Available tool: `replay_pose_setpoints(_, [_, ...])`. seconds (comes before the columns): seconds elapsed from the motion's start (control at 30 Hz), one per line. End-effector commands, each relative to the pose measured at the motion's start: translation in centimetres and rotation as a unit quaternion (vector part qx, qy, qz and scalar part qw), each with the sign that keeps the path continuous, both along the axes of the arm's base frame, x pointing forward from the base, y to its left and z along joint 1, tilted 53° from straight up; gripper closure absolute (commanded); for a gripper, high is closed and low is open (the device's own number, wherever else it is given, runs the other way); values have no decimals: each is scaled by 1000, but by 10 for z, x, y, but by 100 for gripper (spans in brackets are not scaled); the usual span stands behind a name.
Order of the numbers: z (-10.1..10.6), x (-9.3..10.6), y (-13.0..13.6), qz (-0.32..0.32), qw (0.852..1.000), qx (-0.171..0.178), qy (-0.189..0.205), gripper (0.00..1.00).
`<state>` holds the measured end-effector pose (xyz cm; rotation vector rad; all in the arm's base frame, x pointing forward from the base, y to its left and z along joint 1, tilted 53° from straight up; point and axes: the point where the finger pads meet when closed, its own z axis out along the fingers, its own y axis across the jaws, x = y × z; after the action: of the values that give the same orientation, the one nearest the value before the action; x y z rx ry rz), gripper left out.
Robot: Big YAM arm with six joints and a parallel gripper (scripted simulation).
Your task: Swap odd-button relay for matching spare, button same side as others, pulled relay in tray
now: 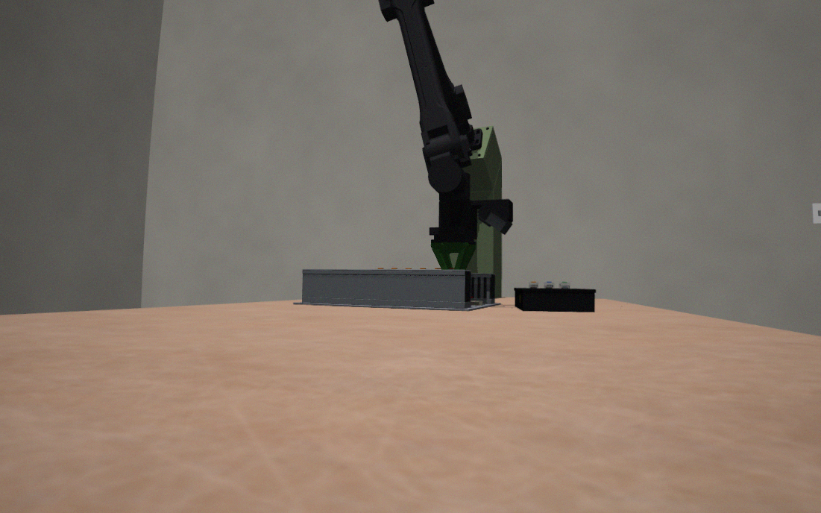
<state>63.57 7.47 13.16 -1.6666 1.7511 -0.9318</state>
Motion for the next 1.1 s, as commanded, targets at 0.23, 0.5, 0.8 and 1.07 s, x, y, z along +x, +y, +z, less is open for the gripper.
replay_pose_setpoints(0.23, [23,-13,14,8,1000,4,-10,100])
replay_pose_setpoints(0.5, [26,-17,14,8,1000,4,-10,100])
replay_pose_setpoints(0.8, [28,-21,14,8,1000,4,-10,100])
replay_pose_setpoints(1.07, [35,-21,14,8,1000,5,-15,100])
